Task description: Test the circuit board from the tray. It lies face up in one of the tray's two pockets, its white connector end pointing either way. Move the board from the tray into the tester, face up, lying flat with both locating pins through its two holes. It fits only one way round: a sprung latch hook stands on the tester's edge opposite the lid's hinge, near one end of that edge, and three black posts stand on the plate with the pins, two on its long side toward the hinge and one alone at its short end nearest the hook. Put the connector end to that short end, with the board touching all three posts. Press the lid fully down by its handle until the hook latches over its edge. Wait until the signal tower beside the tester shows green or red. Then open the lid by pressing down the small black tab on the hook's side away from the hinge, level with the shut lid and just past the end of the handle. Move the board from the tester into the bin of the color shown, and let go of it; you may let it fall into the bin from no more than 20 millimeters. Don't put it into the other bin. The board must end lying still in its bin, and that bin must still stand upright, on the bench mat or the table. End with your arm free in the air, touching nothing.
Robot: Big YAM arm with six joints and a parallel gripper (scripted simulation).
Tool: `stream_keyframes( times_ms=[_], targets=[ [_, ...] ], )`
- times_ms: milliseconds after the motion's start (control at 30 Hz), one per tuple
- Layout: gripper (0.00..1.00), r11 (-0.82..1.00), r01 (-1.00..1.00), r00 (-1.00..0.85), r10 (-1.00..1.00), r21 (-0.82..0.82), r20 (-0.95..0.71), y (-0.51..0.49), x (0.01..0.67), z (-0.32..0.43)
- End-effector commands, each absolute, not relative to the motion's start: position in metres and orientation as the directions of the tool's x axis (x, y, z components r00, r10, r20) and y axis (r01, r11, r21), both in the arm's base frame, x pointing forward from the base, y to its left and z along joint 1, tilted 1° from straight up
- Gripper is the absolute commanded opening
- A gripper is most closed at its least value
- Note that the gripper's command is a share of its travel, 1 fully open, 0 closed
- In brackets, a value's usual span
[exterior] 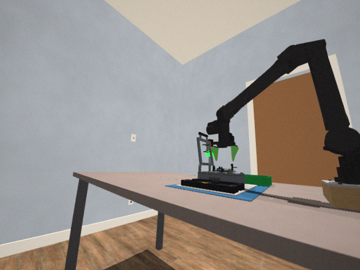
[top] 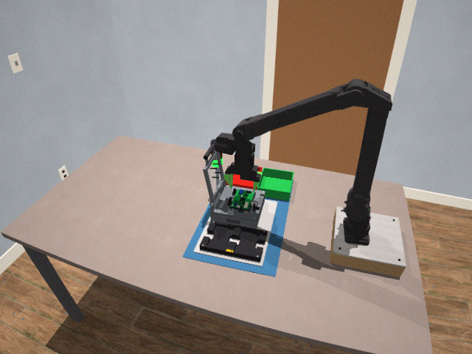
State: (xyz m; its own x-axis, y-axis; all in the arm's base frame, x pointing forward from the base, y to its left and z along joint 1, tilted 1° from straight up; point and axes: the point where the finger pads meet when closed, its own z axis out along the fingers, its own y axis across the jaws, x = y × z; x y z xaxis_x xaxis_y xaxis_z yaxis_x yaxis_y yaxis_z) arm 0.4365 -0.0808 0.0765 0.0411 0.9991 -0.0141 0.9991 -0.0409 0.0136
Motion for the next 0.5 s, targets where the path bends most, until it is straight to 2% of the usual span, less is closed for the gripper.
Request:
stream_keyframes(
  times_ms=[0, 467],
  targets=[
    [0.92, -0.045, 0.999, 0.046, 0.999, 0.03, -0.017, -0.0873, 0.4396, 0.0764],
    [0.92, -0.045, 0.999, 0.046, 0.999, 0.025, -0.016, -0.0874, 0.4393, 0.0739]
  ],
)
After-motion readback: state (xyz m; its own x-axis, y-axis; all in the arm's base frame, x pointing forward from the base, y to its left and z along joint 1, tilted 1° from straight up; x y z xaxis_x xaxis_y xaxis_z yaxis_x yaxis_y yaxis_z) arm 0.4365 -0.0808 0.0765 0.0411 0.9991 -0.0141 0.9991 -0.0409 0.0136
